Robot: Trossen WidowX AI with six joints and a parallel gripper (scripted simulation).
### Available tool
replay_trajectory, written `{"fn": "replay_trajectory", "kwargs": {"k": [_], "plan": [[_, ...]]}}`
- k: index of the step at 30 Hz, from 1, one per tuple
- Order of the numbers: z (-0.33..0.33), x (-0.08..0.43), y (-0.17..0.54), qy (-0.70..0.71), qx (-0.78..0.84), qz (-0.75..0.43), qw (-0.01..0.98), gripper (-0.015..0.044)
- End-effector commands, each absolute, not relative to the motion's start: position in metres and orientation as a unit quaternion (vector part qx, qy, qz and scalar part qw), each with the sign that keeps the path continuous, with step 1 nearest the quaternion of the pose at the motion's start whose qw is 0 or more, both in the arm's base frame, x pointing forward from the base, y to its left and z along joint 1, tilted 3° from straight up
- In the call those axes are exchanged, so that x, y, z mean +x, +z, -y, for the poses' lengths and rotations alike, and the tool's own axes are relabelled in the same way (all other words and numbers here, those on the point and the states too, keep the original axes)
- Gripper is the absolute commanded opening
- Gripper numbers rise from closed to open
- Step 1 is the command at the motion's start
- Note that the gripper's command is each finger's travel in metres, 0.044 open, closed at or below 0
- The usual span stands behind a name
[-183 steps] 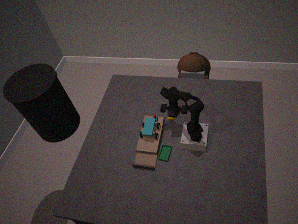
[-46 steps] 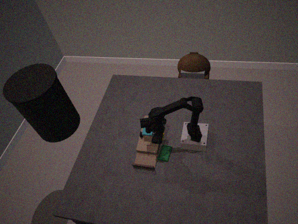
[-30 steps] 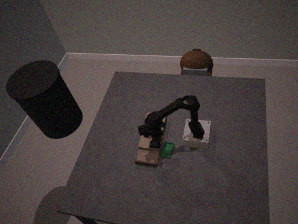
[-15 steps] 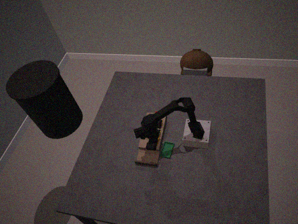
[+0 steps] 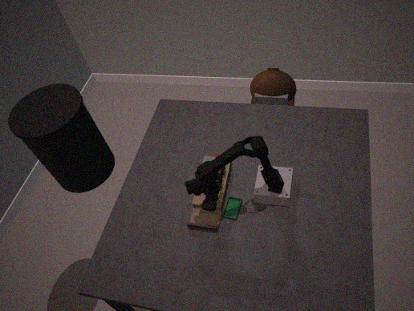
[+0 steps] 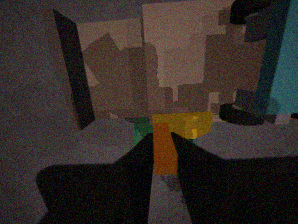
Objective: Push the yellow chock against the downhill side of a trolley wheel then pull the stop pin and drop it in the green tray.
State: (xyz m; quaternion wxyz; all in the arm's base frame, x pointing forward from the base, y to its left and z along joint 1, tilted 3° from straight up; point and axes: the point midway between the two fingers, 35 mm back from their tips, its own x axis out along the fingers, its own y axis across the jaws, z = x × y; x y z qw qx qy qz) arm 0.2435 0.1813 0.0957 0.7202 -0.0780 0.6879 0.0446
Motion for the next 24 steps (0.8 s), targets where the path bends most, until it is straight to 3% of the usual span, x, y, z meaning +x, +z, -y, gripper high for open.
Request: {"fn": "replay_trajectory", "kwargs": {"k": [1,24], "plan": [[-0.180,0.245,0.086,0.044,-0.081,-0.687,0.720,0.0000],[-0.171,0.247,0.055,0.044,-0.081,-0.687,0.720,0.0000]]}}
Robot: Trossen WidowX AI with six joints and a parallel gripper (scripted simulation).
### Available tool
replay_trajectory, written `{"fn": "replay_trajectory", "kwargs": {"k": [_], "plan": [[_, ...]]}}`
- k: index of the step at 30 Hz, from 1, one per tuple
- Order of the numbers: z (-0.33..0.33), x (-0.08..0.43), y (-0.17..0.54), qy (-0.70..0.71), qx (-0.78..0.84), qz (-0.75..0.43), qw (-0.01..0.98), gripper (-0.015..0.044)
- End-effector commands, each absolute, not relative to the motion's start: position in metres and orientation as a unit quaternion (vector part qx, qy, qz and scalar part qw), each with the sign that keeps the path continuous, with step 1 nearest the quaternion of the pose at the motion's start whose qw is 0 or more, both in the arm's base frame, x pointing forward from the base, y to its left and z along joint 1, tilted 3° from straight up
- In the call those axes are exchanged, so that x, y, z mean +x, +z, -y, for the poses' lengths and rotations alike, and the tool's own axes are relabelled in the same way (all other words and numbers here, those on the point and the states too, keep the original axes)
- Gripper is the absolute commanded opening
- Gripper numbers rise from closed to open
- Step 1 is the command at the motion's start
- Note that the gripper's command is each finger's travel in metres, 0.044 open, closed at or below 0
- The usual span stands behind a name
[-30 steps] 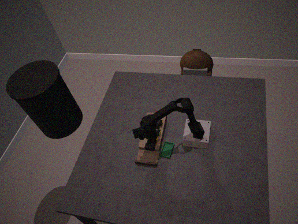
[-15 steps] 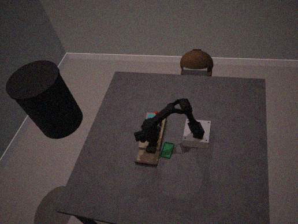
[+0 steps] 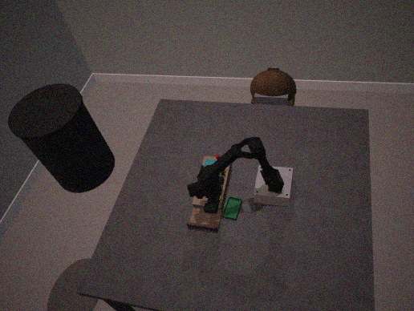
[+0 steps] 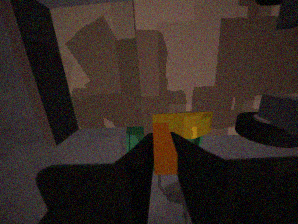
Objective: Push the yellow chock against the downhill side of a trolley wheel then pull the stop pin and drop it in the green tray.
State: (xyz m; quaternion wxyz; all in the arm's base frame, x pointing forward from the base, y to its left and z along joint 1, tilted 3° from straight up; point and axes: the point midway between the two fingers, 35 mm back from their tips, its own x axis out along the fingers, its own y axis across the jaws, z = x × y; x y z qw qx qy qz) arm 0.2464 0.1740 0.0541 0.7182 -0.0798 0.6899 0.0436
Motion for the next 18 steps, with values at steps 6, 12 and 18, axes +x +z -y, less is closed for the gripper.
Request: {"fn": "replay_trajectory", "kwargs": {"k": [6,12,18], "plan": [[-0.165,0.248,0.055,0.044,-0.081,-0.687,0.720,0.0000],[-0.160,0.248,0.055,0.043,-0.082,-0.687,0.720,0.0000],[-0.154,0.249,0.055,0.043,-0.082,-0.687,0.720,0.0000]]}}
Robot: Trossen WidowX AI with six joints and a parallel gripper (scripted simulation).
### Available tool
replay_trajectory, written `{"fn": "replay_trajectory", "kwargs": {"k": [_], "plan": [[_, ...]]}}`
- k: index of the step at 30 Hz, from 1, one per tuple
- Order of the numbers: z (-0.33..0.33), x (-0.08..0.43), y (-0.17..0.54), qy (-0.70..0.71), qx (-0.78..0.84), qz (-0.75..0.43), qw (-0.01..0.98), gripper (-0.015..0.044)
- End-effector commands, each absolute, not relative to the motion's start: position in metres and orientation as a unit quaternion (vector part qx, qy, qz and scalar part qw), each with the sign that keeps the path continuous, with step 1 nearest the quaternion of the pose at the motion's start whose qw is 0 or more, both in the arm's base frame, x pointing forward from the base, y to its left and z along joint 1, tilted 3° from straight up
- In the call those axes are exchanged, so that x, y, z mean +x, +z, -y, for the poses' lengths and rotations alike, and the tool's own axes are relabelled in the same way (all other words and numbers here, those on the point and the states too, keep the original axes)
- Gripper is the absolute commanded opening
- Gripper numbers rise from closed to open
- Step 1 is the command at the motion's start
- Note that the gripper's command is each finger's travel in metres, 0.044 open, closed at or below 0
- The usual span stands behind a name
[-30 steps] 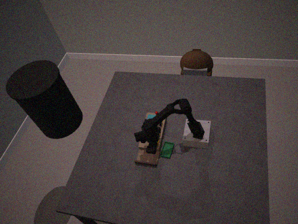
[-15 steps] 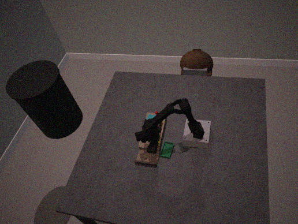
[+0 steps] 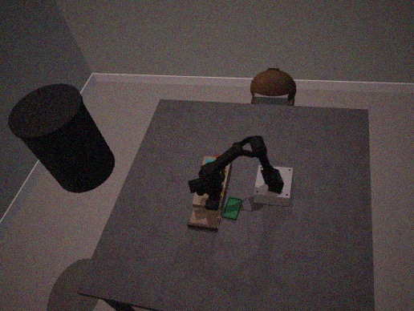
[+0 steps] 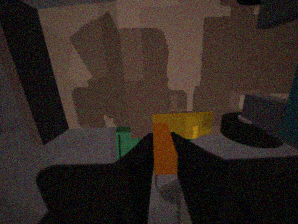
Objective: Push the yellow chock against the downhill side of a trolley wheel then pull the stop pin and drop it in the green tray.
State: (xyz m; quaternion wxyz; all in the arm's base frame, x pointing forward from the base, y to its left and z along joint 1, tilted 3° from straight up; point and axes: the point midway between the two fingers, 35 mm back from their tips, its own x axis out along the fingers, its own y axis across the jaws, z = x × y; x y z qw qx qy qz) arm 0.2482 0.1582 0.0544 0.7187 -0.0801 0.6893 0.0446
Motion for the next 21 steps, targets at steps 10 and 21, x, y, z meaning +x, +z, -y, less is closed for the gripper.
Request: {"fn": "replay_trajectory", "kwargs": {"k": [10,21], "plan": [[-0.145,0.250,0.056,0.043,-0.082,-0.687,0.721,0.0000],[-0.143,0.250,0.055,0.045,-0.080,-0.689,0.719,0.0000]]}}
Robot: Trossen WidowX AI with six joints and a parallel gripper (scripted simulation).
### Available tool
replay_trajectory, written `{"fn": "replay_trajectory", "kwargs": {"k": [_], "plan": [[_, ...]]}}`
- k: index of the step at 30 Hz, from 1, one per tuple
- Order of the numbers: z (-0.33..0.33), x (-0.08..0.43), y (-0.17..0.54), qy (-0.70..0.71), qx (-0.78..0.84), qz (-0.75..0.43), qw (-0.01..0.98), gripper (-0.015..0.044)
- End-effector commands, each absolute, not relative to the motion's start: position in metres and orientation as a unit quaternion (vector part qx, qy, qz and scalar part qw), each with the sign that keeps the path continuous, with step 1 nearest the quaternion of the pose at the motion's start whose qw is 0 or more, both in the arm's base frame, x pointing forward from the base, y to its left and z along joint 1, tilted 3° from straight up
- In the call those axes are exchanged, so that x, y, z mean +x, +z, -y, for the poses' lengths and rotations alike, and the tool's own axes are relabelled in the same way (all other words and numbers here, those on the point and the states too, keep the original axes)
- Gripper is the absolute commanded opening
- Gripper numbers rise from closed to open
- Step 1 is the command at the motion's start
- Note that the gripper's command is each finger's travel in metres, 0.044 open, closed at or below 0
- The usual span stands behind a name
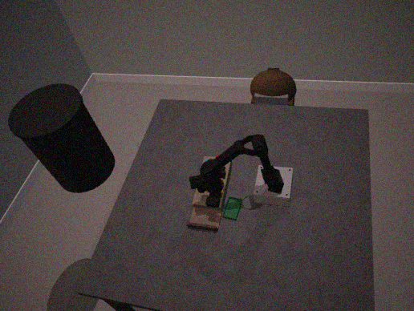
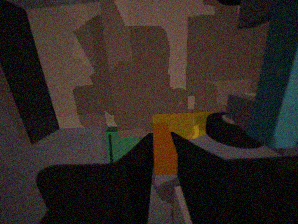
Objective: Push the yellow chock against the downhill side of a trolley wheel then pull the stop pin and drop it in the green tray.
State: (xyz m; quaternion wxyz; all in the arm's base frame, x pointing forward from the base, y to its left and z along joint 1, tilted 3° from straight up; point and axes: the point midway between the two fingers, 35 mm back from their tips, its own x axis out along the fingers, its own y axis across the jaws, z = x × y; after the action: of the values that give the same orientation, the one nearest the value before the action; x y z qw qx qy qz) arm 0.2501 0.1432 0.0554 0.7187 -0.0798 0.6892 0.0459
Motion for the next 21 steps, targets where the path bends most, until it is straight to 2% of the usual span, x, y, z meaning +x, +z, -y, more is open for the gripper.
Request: {"fn": "replay_trajectory", "kwargs": {"k": [1,5,12,21], "plan": [[-0.143,0.250,0.055,0.045,-0.080,-0.689,0.719,0.0000],[-0.143,0.250,0.055,0.045,-0.080,-0.689,0.719,0.0000],[-0.143,0.250,0.055,0.045,-0.080,-0.689,0.719,0.0184],[-0.145,0.247,0.080,0.043,-0.082,-0.687,0.720,0.0190]]}}
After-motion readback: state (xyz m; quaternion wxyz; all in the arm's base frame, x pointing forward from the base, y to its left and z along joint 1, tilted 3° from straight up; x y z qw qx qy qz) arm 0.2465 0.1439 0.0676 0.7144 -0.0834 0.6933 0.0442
